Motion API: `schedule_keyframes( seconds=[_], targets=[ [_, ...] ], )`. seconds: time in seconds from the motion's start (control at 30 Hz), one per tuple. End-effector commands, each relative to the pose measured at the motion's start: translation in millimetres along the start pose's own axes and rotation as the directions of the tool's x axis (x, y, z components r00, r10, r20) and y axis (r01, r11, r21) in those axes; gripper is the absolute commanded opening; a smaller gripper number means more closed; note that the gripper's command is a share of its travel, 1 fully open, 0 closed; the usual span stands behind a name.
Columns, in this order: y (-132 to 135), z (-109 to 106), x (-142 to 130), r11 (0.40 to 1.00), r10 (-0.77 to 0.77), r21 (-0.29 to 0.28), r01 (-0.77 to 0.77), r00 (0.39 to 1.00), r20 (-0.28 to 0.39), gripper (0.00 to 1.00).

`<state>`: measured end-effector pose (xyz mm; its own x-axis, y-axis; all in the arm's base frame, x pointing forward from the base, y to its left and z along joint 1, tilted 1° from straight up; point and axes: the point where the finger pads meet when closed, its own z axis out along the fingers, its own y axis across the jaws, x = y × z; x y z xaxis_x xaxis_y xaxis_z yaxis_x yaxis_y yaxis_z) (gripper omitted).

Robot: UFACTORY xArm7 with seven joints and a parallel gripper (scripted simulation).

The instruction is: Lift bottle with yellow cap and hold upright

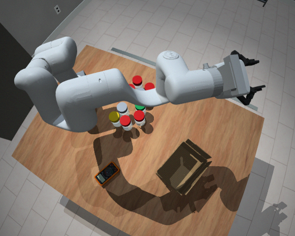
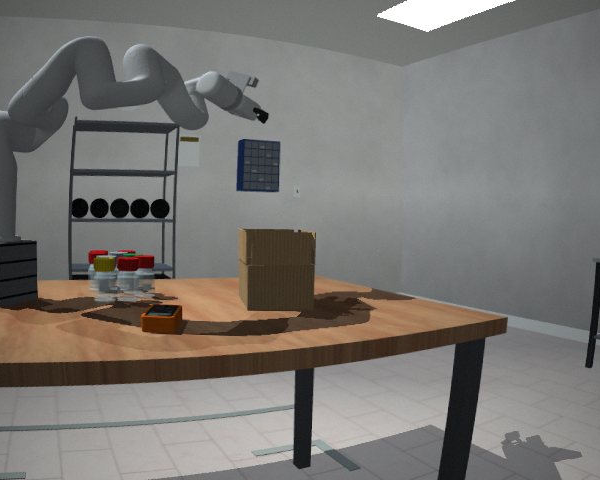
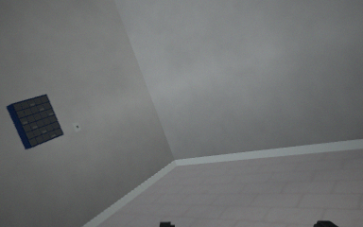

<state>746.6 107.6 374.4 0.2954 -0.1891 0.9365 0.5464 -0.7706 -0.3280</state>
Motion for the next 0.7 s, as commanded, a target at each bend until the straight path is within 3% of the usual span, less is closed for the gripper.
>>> schedule_keyframes(
  seconds=[0.0, 0.23, 0.67],
  targets=[
    [-18.6, -23.4, 19.0, 0.994, -0.093, 0.057, 0.092, 0.996, 0.015, 0.79],
    [-36.7, -43.7, 30.1, 0.975, -0.200, 0.104, 0.195, 0.979, 0.039, 0.79],
    [-74.6, -87.1, 32.8, 0.888, -0.438, 0.208, 0.410, 0.892, 0.112, 0.79]
  ],
)
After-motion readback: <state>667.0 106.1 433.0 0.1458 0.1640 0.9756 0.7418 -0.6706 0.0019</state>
